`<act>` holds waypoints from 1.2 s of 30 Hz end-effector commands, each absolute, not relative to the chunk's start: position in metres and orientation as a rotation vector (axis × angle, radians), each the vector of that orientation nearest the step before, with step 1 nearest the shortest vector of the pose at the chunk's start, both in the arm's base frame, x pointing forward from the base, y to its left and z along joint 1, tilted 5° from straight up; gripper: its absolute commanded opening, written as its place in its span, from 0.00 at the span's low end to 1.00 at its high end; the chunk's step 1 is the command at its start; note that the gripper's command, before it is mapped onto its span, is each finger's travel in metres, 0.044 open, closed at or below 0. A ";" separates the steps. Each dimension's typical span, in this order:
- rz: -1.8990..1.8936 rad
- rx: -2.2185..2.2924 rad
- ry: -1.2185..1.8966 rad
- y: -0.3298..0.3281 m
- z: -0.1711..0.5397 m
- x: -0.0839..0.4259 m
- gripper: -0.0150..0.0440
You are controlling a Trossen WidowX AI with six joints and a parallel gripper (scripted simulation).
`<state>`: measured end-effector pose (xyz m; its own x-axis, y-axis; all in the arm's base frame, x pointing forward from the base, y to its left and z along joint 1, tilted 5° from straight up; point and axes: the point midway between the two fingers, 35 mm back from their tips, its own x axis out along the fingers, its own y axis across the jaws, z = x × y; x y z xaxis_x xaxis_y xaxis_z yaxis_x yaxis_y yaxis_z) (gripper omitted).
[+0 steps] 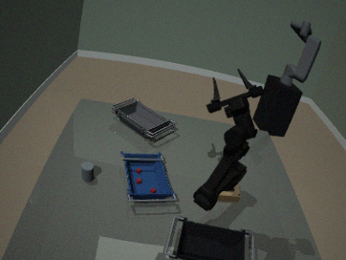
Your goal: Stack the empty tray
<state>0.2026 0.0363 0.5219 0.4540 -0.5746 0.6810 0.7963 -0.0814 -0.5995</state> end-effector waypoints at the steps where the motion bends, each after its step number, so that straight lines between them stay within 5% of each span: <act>1: -1.154 -1.190 -0.237 0.036 0.522 0.203 0.89; 12: -1.126 -1.027 -0.346 0.030 0.544 0.163 0.40; 23: -1.005 -0.480 -0.459 -0.063 0.565 0.081 0.40; 36: -0.832 -0.044 -0.362 -0.173 0.534 0.101 0.40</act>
